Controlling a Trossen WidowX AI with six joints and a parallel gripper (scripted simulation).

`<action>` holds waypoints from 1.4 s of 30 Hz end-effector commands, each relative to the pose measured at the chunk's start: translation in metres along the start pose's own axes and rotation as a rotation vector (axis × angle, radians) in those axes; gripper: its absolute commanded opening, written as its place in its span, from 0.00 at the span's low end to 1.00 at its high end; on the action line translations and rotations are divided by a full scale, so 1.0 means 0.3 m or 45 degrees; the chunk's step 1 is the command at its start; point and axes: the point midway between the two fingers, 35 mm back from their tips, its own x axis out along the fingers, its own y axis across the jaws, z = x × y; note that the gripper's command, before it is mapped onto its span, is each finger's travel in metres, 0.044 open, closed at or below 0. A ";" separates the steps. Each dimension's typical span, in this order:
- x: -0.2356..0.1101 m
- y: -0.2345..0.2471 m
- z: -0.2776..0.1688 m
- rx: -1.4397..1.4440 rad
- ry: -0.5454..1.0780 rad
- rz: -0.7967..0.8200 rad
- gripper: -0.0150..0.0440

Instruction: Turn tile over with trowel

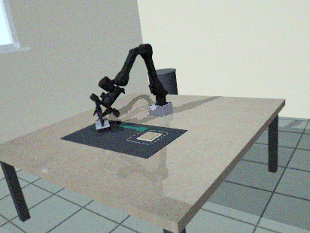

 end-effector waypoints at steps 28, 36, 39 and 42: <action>0.128 0.025 0.106 0.211 -0.226 0.072 0.25; 0.157 -0.007 0.106 0.211 -0.226 0.072 0.25; 0.168 -0.020 0.107 0.211 -0.226 0.072 0.25; 0.176 -0.029 0.107 0.211 -0.226 0.072 0.25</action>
